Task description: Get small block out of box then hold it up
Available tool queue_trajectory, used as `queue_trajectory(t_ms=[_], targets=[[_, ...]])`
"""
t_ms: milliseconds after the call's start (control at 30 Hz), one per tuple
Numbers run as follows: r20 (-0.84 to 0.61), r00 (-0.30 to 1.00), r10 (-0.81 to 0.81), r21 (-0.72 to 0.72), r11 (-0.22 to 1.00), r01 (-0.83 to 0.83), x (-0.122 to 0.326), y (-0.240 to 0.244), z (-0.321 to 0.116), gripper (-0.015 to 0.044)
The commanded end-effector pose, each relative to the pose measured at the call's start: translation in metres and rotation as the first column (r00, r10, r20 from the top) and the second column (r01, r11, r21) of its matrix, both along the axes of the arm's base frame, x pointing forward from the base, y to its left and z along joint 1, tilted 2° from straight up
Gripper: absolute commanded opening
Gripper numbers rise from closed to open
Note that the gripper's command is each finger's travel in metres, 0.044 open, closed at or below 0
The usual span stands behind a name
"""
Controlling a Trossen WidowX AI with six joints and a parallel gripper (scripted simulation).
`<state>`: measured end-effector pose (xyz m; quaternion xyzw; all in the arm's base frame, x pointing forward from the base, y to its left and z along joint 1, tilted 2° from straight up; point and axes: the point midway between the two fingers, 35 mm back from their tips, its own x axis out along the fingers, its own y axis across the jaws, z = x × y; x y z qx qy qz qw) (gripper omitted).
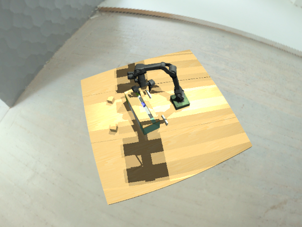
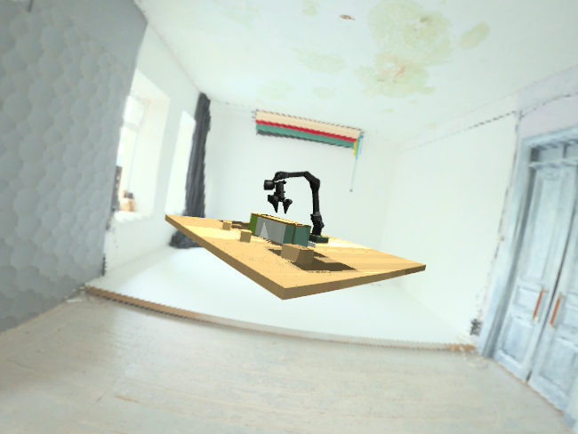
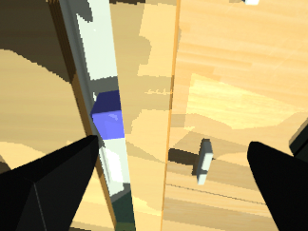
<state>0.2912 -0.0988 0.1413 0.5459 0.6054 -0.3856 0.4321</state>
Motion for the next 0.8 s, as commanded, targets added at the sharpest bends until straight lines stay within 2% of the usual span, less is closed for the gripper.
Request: queue_trajectory(t_ms=[0, 767], targets=[[-0.013, 1.000, 0.008, 0.004, 1.000, -0.008, 0.000, 0.000, -0.011, 0.0400], [-0.013, 1.000, 0.008, 0.004, 1.000, -0.008, 0.001, 0.003, -0.048, 0.0400]])
